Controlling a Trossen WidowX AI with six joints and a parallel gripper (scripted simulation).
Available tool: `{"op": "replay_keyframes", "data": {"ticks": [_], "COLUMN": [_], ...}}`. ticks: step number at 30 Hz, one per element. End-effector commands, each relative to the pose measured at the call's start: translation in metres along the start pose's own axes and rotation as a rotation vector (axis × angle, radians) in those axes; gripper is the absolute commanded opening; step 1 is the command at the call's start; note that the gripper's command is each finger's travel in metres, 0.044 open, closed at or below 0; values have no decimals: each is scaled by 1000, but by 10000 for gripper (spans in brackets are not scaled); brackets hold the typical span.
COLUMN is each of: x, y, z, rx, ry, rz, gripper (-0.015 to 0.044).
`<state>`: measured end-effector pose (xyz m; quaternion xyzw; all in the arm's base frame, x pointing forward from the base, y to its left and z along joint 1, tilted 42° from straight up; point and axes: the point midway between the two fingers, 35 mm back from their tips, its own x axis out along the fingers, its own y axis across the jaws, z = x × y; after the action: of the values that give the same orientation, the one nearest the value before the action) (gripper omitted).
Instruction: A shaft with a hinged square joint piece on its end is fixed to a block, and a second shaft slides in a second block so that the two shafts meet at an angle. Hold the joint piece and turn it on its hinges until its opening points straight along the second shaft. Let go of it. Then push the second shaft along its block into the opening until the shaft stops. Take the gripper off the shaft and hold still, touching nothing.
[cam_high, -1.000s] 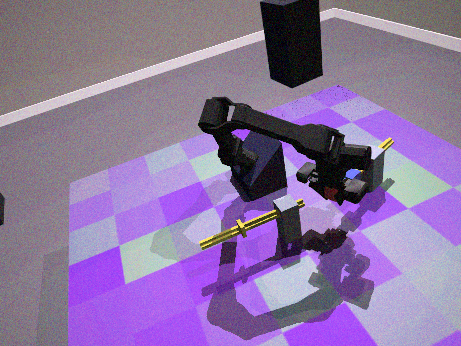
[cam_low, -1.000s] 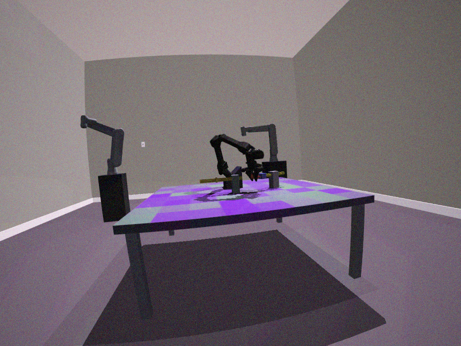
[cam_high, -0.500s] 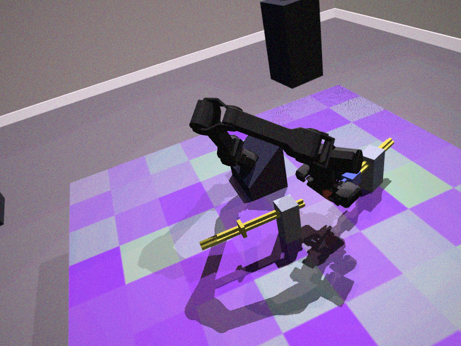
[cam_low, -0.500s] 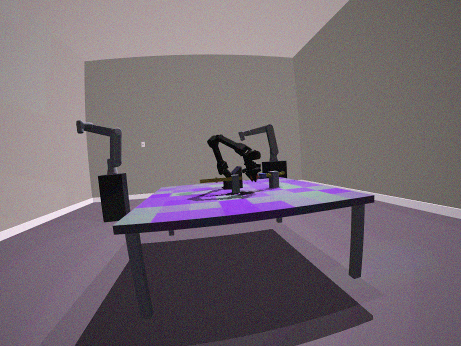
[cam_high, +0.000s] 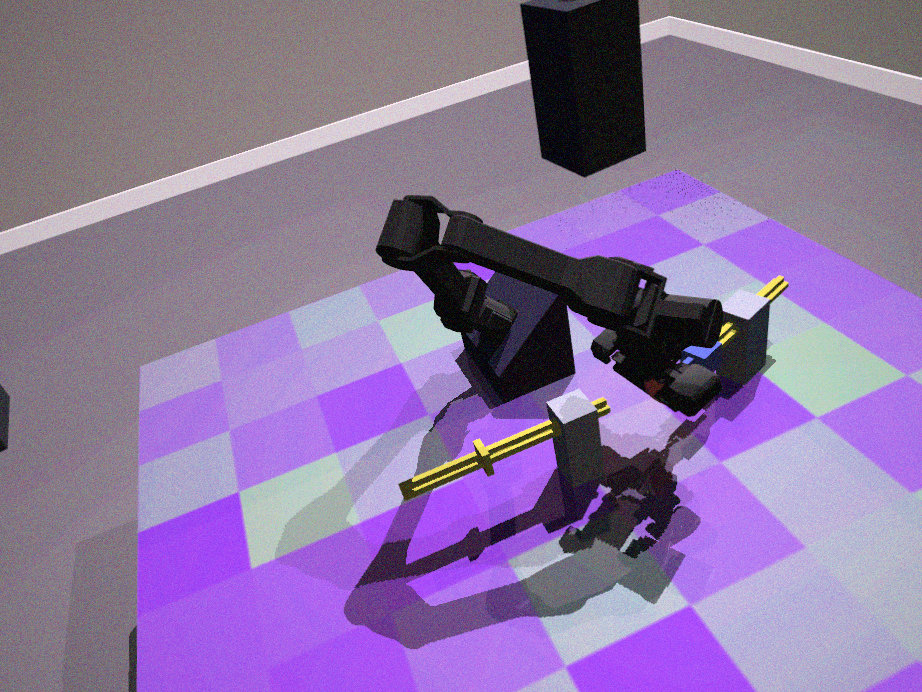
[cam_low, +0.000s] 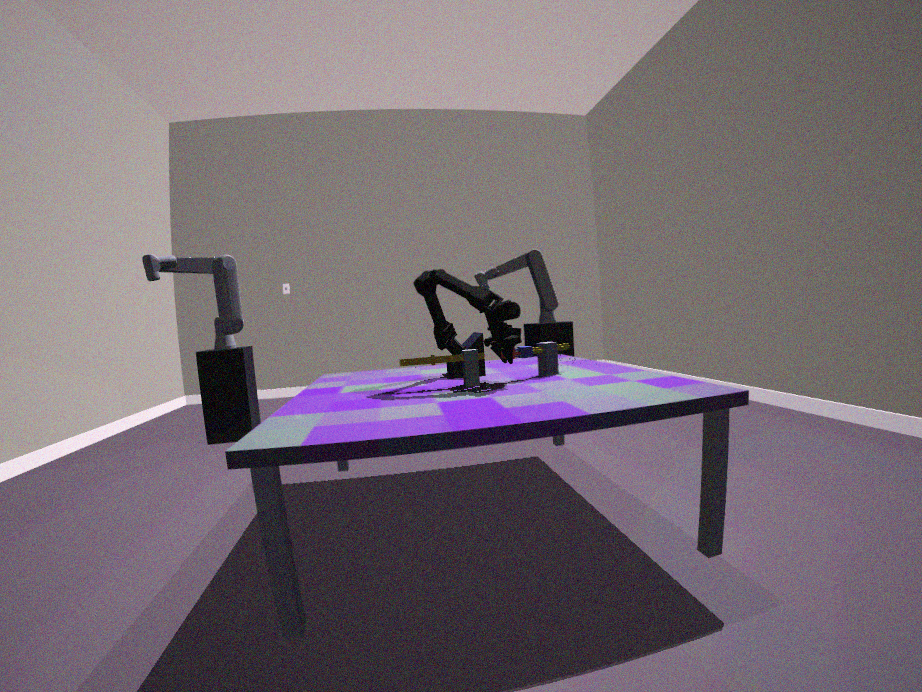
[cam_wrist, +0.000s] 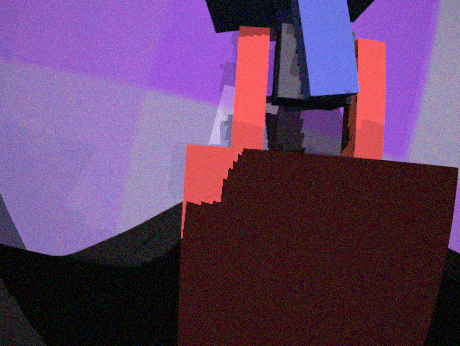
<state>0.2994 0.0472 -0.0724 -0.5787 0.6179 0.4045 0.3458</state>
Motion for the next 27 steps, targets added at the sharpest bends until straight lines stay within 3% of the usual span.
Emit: {"op": "replay_keyframes", "data": {"ticks": [1,10,15,18,27], "x": [0,0,0,0,0], "y": [0,0,0,0,0], "z": [0,0,0,0,0], "rx": [0,0,0,0,0], "ry": [0,0,0,0,0], "rz": [0,0,0,0,0], "gripper": [0,0,131,147,383]}}
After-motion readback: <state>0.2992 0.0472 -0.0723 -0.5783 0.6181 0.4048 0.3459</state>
